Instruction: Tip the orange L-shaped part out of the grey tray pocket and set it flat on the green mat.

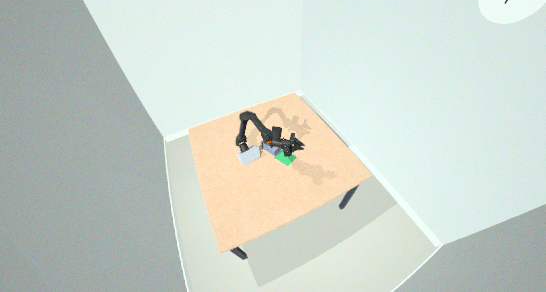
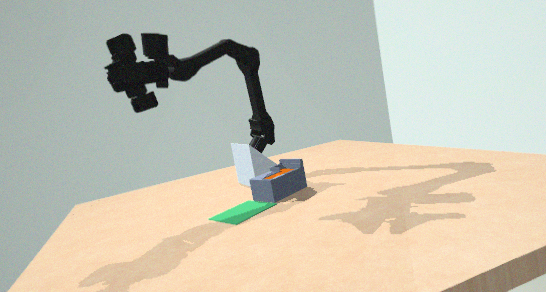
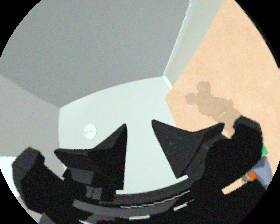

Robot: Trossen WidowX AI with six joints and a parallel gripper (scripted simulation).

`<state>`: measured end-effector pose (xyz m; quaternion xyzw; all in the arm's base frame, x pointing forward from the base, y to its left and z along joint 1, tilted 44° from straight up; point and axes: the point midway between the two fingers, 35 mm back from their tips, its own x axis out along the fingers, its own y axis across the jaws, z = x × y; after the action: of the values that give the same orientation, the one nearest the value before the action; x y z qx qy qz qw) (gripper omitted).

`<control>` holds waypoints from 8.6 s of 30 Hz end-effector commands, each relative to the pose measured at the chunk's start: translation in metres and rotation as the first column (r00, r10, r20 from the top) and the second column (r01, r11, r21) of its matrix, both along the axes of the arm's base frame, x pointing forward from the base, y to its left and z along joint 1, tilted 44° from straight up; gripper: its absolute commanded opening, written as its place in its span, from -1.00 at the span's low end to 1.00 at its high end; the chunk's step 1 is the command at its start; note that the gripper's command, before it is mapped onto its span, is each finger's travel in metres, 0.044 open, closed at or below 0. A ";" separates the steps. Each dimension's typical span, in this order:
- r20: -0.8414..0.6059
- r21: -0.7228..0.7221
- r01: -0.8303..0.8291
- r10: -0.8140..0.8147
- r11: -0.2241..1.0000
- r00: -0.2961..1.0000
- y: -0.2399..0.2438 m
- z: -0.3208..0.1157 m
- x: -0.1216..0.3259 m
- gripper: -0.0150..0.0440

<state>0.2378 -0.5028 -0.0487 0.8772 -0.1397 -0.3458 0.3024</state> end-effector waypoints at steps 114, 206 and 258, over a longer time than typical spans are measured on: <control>-0.707 -0.279 -0.172 0.324 -0.945 -0.629 0.520 0.085 -0.018 0.12; -0.079 0.425 -0.886 0.967 -0.187 -0.242 0.461 0.039 0.016 0.46; -0.079 0.425 -0.886 0.967 -0.187 -0.243 0.455 0.046 0.015 -0.49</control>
<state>0.2519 -0.0438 -0.0070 0.6021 0.6813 -0.1653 0.3820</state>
